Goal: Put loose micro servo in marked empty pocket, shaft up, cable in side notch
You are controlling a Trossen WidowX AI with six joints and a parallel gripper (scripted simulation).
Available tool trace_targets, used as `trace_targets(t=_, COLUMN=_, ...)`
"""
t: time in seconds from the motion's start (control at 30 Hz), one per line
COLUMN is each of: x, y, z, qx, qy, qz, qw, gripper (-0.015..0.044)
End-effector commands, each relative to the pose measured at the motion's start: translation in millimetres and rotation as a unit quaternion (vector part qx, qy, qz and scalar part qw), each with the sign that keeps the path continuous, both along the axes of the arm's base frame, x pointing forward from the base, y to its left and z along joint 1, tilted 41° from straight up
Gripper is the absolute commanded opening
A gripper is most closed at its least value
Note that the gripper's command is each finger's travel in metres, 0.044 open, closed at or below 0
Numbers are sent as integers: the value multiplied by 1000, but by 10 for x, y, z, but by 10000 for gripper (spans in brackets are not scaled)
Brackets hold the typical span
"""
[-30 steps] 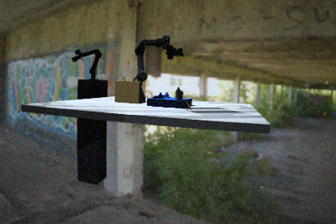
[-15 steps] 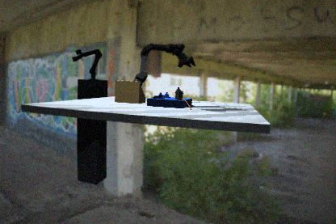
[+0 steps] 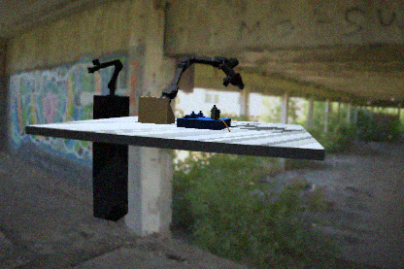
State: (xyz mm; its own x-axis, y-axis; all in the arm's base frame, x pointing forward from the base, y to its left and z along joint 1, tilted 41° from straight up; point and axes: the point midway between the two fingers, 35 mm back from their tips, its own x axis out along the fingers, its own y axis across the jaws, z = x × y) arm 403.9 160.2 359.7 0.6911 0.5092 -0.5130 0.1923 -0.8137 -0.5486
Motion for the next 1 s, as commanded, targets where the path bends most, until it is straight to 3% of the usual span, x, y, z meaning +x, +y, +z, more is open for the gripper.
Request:
trace_targets(t=0.0, x=169, y=-209, z=-344, qx=-9, qy=50, qz=-20, qw=999, gripper=440)
trace_targets(t=0.5, x=416, y=-1243, z=-1724, qx=0, qy=265, qz=-106, qw=958, gripper=440)
trace_targets(t=0.97, x=68, y=-2183, z=-2861, qx=71, qy=449, qz=-165, qw=875, gripper=440)
